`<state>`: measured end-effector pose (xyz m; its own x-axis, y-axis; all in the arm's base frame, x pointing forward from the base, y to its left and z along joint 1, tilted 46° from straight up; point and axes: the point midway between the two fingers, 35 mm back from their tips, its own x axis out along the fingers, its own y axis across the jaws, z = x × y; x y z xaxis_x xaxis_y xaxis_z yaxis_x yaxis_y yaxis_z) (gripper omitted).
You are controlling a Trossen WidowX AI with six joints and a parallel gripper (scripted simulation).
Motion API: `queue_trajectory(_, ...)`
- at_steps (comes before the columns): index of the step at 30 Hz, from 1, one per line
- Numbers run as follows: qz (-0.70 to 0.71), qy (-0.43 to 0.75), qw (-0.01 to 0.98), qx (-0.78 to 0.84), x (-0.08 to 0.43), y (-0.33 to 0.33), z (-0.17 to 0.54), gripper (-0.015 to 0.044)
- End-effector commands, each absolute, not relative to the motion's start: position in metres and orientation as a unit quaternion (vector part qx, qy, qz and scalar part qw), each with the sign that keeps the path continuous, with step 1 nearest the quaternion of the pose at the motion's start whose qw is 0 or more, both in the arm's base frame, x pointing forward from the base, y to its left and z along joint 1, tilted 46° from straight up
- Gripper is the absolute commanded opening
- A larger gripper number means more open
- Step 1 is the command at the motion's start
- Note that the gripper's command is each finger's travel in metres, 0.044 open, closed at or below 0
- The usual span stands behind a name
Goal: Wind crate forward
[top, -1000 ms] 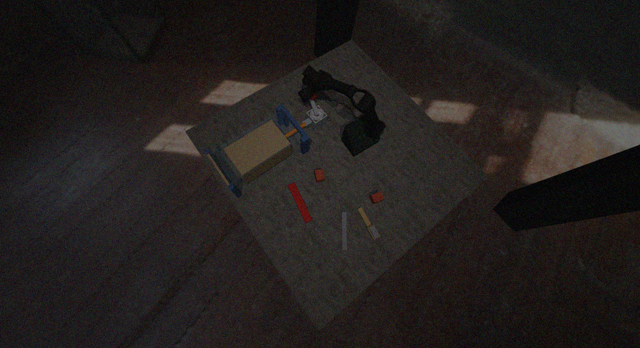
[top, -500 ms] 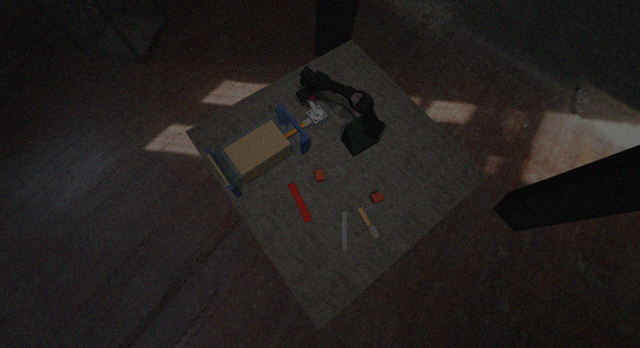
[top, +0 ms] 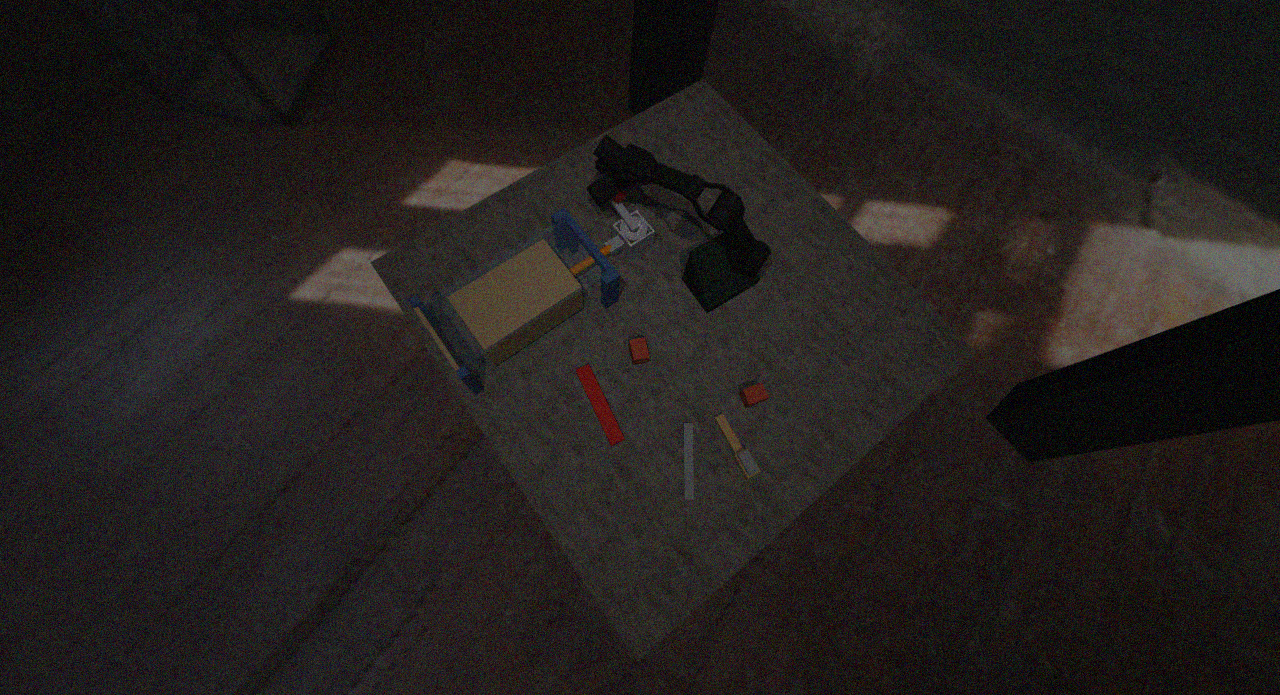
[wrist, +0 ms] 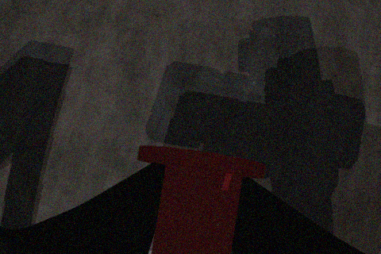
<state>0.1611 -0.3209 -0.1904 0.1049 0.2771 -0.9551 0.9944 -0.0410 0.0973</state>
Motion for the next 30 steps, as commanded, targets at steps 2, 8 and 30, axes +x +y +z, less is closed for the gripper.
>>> queue_trajectory(2,-0.376,0.536,0.450,0.608,0.193,-0.307,-0.193,0.0000)
queue_trajectory(8,-0.376,0.535,0.450,0.608,0.200,-0.306,-0.191,0.0000)
queue_trajectory(30,-0.375,0.535,0.450,0.608,0.226,-0.299,-0.181,0.0000)
